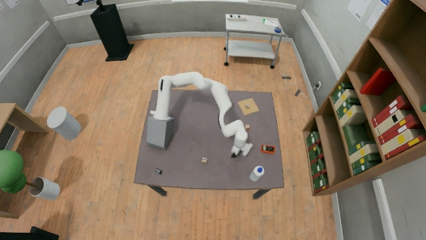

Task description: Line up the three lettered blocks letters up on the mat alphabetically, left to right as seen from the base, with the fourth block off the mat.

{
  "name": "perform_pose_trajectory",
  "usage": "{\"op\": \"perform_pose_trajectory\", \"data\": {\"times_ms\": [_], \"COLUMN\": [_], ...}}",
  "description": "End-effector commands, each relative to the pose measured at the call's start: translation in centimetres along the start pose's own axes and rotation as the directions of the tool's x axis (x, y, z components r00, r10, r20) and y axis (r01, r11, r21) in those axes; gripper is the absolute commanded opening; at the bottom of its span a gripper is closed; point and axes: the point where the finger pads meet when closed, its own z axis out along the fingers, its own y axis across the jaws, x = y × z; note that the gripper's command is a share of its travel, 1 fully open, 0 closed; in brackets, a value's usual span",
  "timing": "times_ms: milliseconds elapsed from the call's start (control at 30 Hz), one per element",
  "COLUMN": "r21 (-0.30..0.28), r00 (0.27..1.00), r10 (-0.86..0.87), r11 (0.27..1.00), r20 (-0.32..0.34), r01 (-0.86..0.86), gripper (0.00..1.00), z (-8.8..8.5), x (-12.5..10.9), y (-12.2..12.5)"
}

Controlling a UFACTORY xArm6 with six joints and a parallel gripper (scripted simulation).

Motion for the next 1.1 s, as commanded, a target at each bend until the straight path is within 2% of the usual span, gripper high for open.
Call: {"op": "perform_pose_trajectory", "data": {"times_ms": [0,100,133,667,700,1067], "r21": [0.0,0.0,0.0,0.0,0.0,0.0], "r00": [1.0,1.0,1.0,1.0,1.0,1.0], "r10": [-0.001,-0.001,-0.001,-0.001,-0.001,-0.001], "r11": [1.0,1.0,1.0,1.0,1.0,1.0], "r20": [-0.004,-0.004,-0.004,-0.004,-0.004,-0.004], "r01": [0.001,0.001,0.001,0.001,0.001,0.001], "gripper": [0.69,0.69,0.48,0.48,0.28,0.28], "z": [-0.2,-0.2,-0.2,-0.2,-0.2,-0.2], "x": [0.14,0.14,0.14,0.14,0.14,0.14], "y": [-0.05,-0.05,-0.05,-0.05,-0.05,-0.05]}}
